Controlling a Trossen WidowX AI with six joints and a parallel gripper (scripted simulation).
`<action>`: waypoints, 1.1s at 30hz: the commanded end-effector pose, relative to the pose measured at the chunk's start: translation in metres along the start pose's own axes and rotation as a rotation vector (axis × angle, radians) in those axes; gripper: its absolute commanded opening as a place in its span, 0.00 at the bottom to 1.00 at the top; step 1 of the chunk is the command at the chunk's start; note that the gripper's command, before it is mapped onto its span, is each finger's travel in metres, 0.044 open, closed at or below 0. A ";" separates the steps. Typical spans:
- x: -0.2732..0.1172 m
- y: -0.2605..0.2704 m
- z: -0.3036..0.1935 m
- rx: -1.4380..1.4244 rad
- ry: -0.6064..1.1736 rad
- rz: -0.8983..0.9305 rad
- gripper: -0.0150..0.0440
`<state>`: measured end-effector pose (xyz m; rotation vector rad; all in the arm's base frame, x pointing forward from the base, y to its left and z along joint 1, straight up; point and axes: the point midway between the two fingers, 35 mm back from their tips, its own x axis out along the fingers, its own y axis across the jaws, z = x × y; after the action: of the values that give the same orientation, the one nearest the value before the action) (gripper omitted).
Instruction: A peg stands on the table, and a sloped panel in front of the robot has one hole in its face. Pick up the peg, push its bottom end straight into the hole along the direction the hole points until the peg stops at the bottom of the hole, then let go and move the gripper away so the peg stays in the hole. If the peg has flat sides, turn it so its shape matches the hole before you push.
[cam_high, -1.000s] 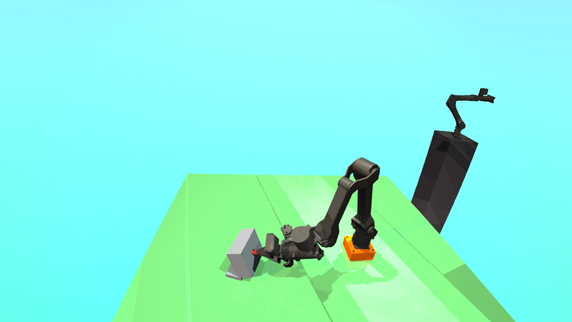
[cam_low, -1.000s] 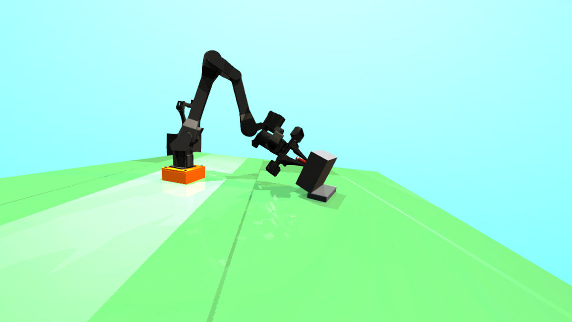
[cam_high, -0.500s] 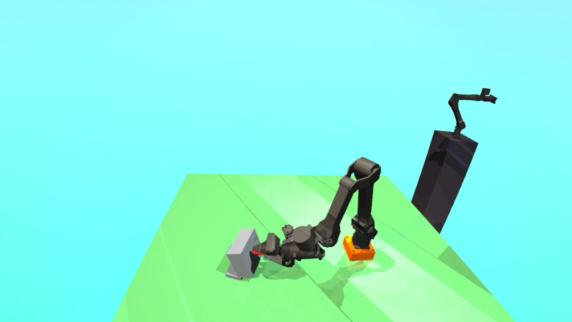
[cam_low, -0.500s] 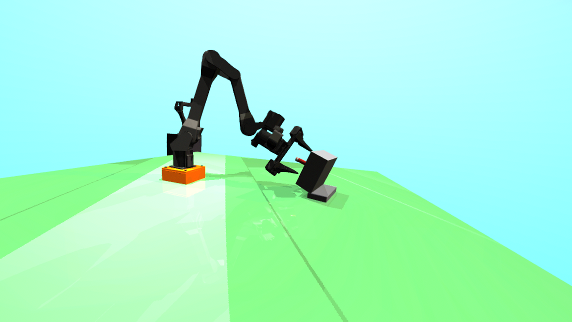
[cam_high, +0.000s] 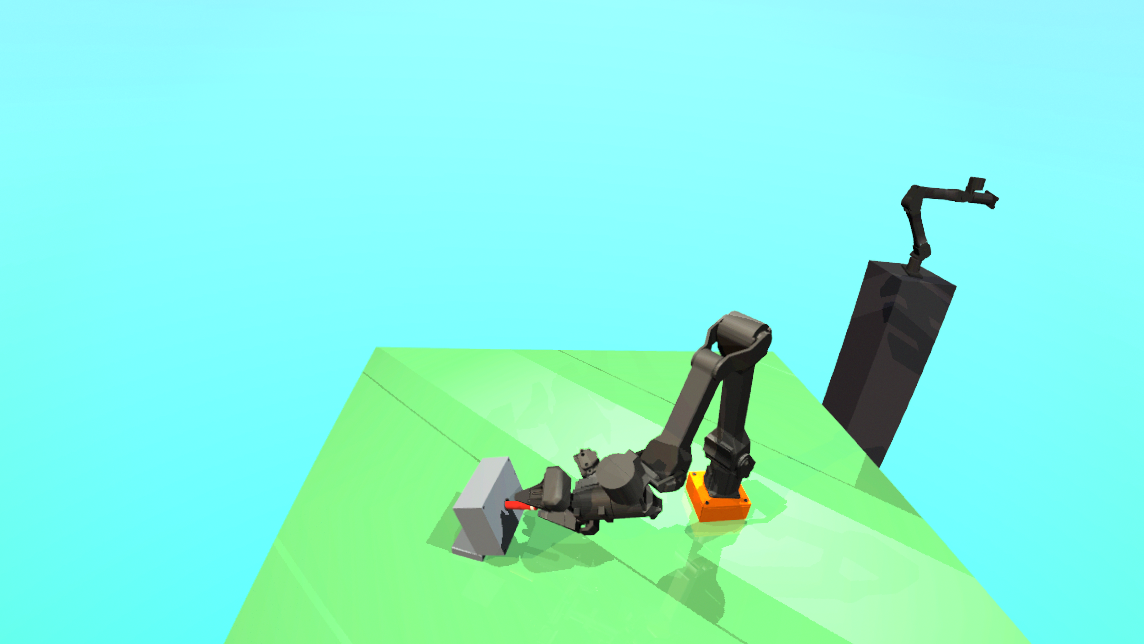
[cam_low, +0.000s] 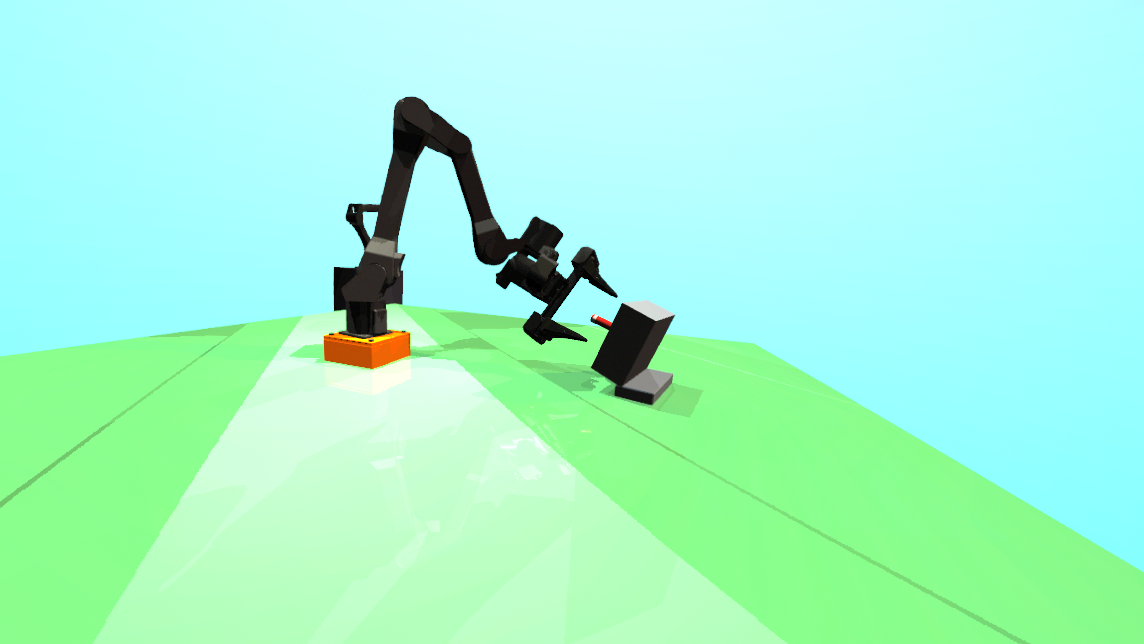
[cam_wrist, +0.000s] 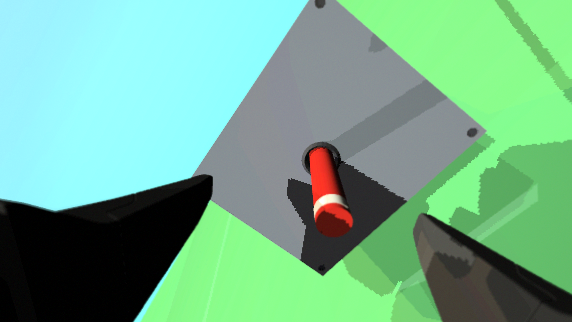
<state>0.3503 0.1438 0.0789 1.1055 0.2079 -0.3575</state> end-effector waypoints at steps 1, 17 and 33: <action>-0.006 -0.001 -0.001 0.002 -0.001 -0.004 1.00; -0.029 0.000 -0.004 0.000 0.002 -0.007 1.00; -0.052 0.001 -0.005 -0.003 0.003 -0.005 1.00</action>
<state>0.3061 0.1577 0.0943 1.1010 0.2156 -0.3584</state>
